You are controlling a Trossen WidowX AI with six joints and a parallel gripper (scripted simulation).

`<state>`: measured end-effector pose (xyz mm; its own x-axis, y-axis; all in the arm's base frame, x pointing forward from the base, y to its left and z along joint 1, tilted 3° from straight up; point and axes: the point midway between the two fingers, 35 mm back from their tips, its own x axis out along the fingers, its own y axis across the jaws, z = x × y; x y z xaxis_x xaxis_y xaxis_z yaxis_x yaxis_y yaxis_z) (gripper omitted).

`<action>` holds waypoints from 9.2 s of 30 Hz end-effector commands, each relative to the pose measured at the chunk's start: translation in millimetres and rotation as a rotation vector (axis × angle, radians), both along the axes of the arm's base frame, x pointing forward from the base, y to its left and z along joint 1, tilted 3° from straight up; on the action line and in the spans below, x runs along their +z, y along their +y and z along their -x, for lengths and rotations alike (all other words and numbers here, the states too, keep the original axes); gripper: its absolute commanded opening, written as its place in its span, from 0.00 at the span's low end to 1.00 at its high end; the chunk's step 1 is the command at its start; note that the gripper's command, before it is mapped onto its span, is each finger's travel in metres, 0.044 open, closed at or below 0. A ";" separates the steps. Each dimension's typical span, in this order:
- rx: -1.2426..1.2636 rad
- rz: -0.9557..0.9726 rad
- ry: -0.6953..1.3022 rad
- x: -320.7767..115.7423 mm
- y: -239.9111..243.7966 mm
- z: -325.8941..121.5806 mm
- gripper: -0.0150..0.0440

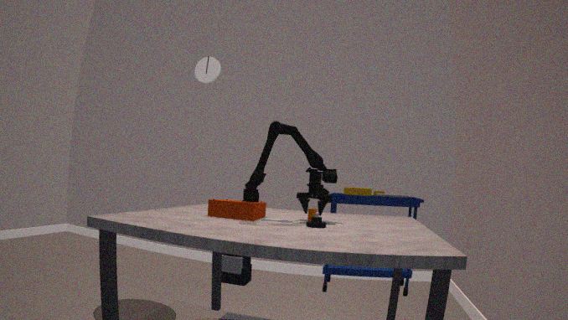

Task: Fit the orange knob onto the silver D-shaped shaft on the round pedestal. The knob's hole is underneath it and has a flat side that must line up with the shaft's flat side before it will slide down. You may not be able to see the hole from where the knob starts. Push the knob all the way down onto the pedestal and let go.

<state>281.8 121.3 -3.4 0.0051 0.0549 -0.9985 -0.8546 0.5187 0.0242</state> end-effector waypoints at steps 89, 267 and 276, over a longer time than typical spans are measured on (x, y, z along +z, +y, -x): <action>-0.010 -0.002 -0.001 111.8 -18.7 -14.2 0.25; 0.408 0.021 -0.020 27.8 -201.9 -59.5 0.25; 0.408 0.021 -0.020 27.6 -201.6 -58.1 0.25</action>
